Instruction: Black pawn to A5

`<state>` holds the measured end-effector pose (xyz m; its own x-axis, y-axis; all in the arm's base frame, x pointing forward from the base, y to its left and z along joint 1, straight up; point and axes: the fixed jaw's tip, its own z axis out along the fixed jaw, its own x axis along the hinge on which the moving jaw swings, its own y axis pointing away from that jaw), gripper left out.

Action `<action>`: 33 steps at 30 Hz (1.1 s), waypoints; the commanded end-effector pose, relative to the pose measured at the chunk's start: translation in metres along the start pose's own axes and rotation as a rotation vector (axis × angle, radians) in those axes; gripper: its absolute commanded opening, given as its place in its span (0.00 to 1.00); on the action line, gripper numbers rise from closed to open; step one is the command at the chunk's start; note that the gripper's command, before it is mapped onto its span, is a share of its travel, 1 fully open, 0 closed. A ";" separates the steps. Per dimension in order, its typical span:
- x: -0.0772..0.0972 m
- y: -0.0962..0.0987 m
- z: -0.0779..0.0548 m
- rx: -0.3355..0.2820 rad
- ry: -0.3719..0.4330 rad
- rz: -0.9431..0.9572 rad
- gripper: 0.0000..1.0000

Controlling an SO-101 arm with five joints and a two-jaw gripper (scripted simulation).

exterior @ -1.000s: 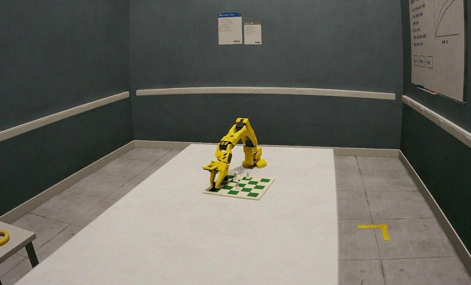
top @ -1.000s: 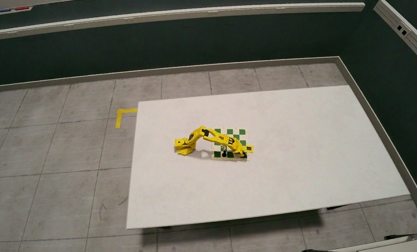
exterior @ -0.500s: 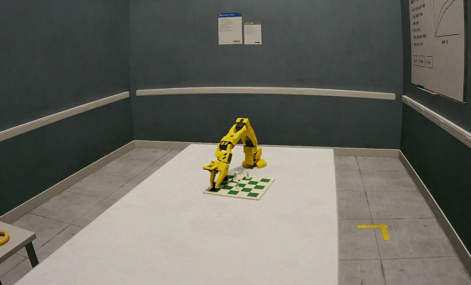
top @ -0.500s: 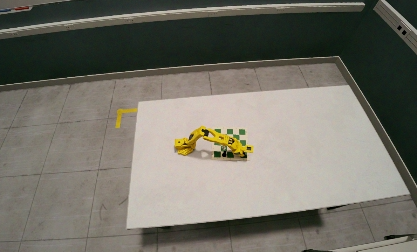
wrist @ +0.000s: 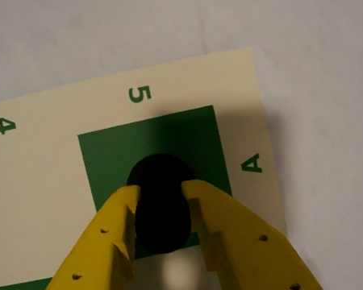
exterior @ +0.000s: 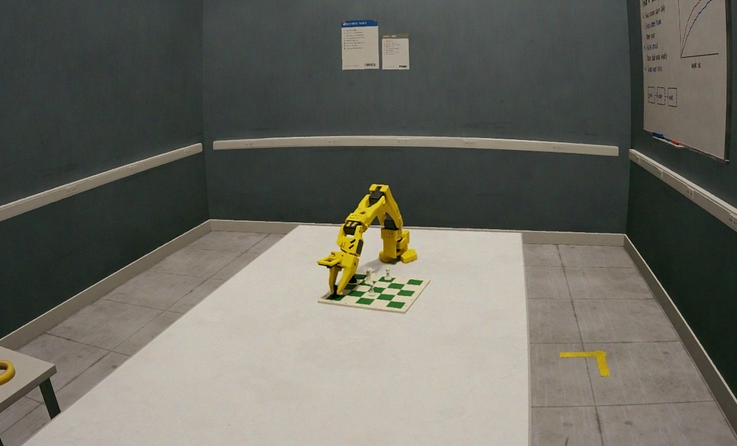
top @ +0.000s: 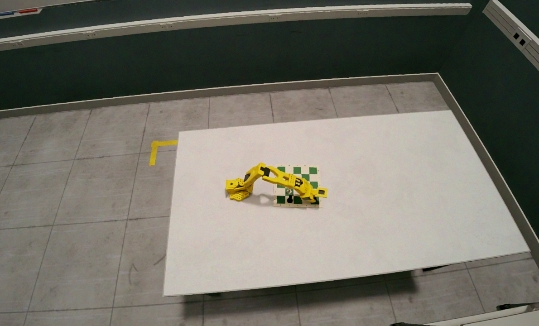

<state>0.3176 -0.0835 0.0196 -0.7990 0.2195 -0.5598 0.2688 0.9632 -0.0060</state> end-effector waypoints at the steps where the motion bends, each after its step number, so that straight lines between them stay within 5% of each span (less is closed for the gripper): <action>1: 0.010 -0.002 0.003 0.003 0.036 0.007 0.00; 33: 0.010 -0.002 0.003 0.003 0.036 0.007 0.09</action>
<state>0.3159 -0.0830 0.0169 -0.8055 0.2210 -0.5498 0.2686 0.9632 -0.0064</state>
